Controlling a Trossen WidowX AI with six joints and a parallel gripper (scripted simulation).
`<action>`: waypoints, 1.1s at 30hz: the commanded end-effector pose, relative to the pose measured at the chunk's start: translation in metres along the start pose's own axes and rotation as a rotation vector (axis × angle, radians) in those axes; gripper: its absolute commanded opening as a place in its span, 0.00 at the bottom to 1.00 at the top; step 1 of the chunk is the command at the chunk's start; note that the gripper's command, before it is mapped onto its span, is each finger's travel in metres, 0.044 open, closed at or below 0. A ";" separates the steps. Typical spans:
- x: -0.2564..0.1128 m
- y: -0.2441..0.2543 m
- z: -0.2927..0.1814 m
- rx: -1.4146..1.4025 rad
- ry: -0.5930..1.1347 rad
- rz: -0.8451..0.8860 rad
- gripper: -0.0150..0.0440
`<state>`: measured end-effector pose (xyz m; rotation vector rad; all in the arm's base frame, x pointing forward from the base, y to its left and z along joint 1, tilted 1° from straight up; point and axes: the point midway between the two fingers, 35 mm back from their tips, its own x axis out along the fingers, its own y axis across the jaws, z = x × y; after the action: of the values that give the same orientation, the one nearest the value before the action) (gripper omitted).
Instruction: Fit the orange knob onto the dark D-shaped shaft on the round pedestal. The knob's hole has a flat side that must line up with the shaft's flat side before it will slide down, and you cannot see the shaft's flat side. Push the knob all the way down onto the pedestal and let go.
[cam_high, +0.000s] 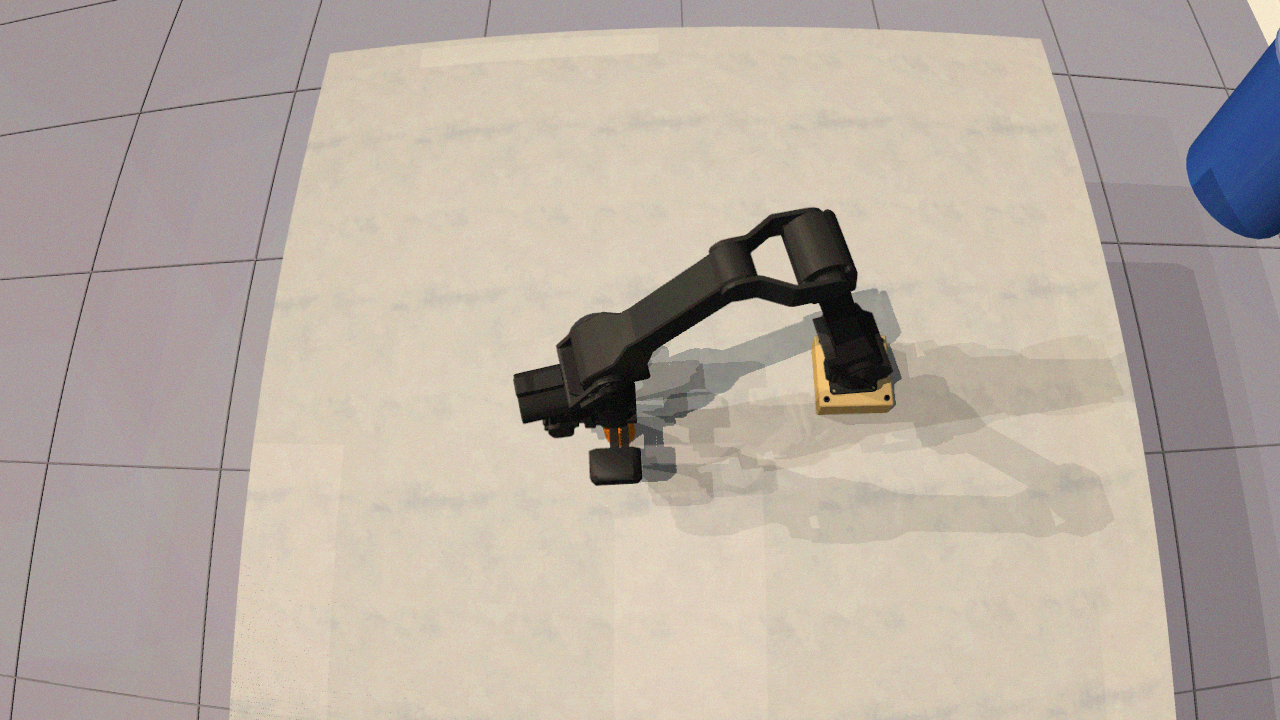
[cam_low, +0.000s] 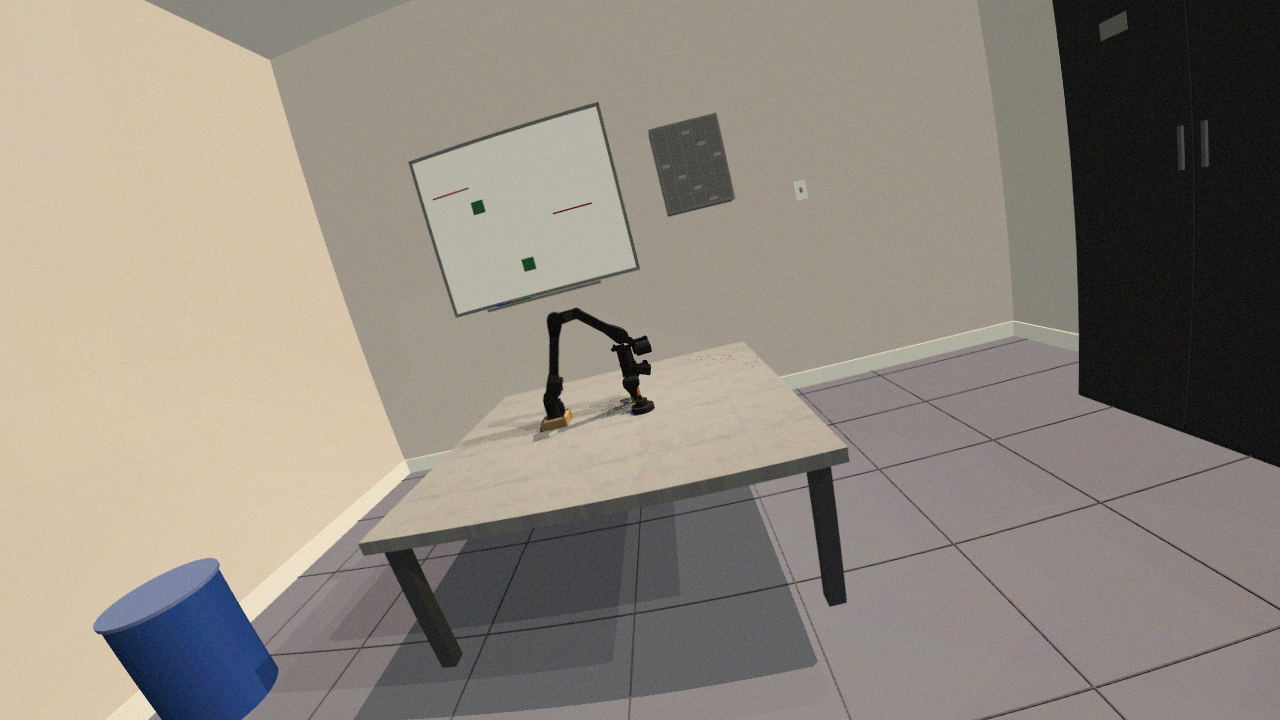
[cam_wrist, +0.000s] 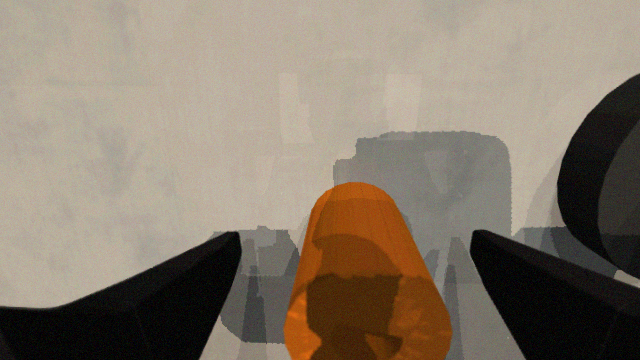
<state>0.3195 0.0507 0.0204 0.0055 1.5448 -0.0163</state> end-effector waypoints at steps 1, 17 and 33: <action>0.009 -0.001 -0.002 -0.002 0.008 -0.007 1.00; 0.009 -0.001 -0.002 -0.002 0.008 -0.007 0.50; -0.060 0.003 0.009 -0.002 0.007 -0.007 0.25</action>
<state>0.3249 0.0537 0.0583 -0.0032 1.5653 -0.0161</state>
